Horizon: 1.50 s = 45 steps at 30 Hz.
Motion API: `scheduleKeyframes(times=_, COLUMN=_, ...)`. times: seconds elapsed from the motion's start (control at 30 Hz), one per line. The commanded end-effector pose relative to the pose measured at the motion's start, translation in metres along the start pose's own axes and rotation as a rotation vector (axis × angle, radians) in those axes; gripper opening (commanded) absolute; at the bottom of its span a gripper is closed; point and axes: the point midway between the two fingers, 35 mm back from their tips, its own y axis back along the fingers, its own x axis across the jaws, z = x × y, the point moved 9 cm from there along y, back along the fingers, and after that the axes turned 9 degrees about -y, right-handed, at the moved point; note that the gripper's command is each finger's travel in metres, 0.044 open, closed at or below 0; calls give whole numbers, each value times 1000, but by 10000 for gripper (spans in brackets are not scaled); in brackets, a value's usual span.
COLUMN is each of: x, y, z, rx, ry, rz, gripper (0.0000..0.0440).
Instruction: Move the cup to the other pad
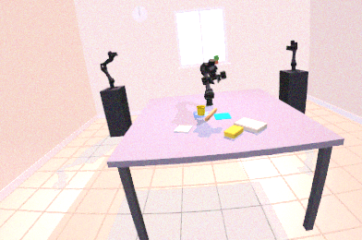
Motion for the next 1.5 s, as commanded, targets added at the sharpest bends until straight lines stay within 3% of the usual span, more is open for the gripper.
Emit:
scheduleKeyframes(times=0.0, x=3, y=-2, z=1, rx=46, ry=-21, rz=-6, gripper=111)
scheduleKeyframes(times=0.63, x=13, y=-10, z=-2, rx=338, ry=-84, rz=-114, gripper=108)
scheduleKeyframes(times=1.47, x=8, y=-16, z=-4, rx=692, ry=-48, rz=-314, gripper=128)
